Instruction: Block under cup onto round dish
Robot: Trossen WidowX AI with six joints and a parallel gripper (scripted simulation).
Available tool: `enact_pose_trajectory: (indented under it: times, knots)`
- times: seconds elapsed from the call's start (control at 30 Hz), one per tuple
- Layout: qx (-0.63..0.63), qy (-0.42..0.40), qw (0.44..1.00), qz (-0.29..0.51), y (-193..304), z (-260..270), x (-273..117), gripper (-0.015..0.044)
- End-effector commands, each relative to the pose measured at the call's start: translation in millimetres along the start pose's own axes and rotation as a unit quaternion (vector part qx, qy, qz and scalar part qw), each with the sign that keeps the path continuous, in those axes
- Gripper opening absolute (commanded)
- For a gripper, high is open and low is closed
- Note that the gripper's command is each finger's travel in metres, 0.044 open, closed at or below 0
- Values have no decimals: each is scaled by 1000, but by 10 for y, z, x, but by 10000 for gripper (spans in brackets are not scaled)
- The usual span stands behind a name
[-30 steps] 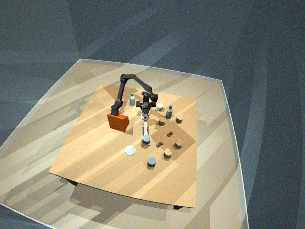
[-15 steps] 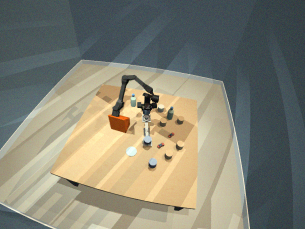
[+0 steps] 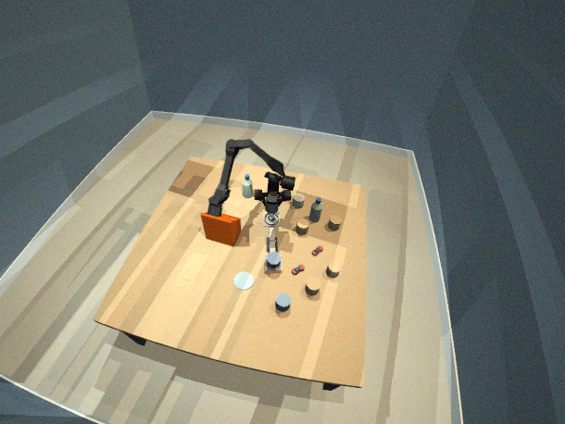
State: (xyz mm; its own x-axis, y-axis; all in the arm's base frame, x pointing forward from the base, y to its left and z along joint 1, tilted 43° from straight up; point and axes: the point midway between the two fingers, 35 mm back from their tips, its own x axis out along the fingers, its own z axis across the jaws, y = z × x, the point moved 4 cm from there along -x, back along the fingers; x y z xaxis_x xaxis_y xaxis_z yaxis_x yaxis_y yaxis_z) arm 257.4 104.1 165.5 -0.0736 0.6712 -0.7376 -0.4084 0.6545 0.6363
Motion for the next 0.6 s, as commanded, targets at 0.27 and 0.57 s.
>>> enact_pose_trajectory:
  times: [0.27, 0.57]
  knots:
    - [1, 0, 1000, 0, -4, 1, 5, 0]
    - [1, 1, 1000, -2, 33, 1, 45, 0]
